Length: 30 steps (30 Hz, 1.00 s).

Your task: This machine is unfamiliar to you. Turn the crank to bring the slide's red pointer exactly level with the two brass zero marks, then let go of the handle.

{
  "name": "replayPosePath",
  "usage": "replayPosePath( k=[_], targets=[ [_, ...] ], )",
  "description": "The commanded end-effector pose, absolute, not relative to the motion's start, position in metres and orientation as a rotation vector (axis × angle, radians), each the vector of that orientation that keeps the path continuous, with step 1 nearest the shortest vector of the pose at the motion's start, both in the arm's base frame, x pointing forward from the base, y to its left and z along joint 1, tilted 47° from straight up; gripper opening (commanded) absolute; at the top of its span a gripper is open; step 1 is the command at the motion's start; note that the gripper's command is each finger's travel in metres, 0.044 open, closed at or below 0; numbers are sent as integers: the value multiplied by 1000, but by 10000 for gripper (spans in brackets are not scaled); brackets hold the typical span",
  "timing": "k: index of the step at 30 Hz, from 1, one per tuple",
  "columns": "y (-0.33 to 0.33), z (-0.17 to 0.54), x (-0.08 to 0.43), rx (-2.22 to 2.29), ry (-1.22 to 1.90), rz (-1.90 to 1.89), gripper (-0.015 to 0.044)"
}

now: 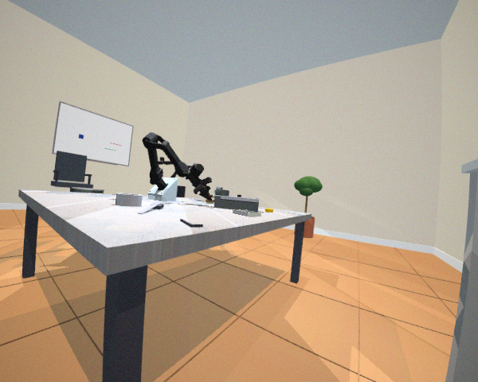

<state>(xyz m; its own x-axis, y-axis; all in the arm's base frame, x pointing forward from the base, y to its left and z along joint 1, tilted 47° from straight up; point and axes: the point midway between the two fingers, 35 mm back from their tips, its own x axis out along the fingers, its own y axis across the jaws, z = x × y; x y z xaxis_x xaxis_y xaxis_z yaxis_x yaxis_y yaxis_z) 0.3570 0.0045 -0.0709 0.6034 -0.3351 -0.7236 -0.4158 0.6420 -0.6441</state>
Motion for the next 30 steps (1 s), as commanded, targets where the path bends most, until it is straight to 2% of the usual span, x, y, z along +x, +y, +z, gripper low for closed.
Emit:
replayPosePath(
  k=[1,30],
  targets=[
    [3,-62,360,-913,944,40,0],
    [6,-55,362,-913,944,40,0]
  ],
)
